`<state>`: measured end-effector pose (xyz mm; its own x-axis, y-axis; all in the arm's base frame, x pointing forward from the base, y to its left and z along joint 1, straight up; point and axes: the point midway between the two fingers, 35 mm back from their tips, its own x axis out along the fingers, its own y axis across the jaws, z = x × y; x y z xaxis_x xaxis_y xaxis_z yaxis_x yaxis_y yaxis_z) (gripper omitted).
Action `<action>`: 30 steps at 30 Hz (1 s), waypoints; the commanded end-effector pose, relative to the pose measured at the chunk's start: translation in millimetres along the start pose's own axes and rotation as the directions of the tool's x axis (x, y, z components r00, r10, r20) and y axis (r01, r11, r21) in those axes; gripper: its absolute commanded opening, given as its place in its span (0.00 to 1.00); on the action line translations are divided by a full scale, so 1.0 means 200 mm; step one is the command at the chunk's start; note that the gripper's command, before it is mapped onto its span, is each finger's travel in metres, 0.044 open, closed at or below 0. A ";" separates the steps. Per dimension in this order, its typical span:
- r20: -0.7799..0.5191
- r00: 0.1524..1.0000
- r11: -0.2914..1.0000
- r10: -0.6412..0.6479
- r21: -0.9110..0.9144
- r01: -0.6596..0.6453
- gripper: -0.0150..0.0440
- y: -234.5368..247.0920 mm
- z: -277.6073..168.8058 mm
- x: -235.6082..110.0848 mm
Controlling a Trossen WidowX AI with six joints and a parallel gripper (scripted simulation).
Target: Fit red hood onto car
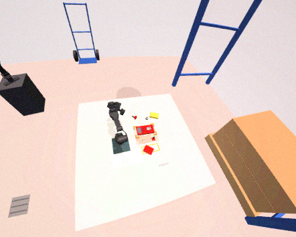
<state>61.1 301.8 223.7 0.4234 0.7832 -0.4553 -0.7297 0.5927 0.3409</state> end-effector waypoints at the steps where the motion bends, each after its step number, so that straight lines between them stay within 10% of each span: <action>1: -0.019 0.993 0.993 -0.118 0.007 0.118 1.00 -0.17 0.07 0.07; 17: -0.208 0.788 0.775 -0.580 0.160 0.612 1.00 -1.09 0.22 0.11; 30: -0.432 0.586 0.533 -0.686 0.250 0.808 1.00 -1.74 0.16 -0.19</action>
<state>310.7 91.9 151.6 0.5443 -0.0061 -0.8388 0.0505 0.9984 0.0256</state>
